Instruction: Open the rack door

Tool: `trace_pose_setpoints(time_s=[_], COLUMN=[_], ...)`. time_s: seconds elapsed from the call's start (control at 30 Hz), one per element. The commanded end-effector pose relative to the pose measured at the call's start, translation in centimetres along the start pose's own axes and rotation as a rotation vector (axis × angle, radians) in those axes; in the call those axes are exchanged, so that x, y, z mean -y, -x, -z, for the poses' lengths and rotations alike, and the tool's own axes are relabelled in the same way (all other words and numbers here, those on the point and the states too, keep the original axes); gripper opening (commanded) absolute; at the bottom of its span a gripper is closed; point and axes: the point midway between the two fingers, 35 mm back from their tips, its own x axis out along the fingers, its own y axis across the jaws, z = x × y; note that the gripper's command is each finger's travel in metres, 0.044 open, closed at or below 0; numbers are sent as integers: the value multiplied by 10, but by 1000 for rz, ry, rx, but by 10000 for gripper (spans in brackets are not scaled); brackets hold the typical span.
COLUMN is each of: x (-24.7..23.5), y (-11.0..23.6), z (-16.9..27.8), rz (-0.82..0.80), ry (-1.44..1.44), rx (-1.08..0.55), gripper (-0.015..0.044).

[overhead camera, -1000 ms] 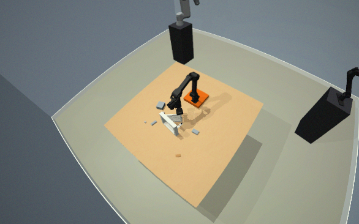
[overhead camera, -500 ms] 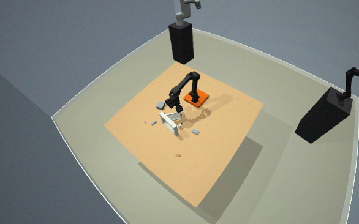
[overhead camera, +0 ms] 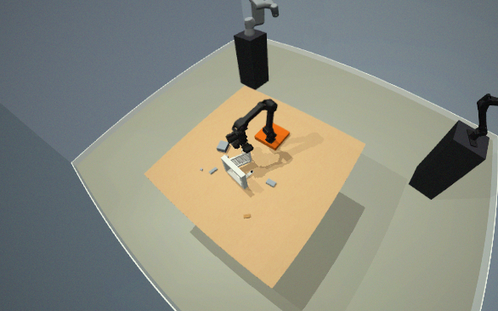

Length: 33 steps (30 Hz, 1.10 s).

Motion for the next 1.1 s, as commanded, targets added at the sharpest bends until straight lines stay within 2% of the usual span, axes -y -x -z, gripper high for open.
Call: trace_pose_setpoints(time_s=[0.0,0.63,1.07], x=[8,42,43], y=[0,1,1], z=[-3,-15,-16], rz=[1,5,5], ry=[72,322,330], rx=[4,4,4], gripper=[13,13,13])
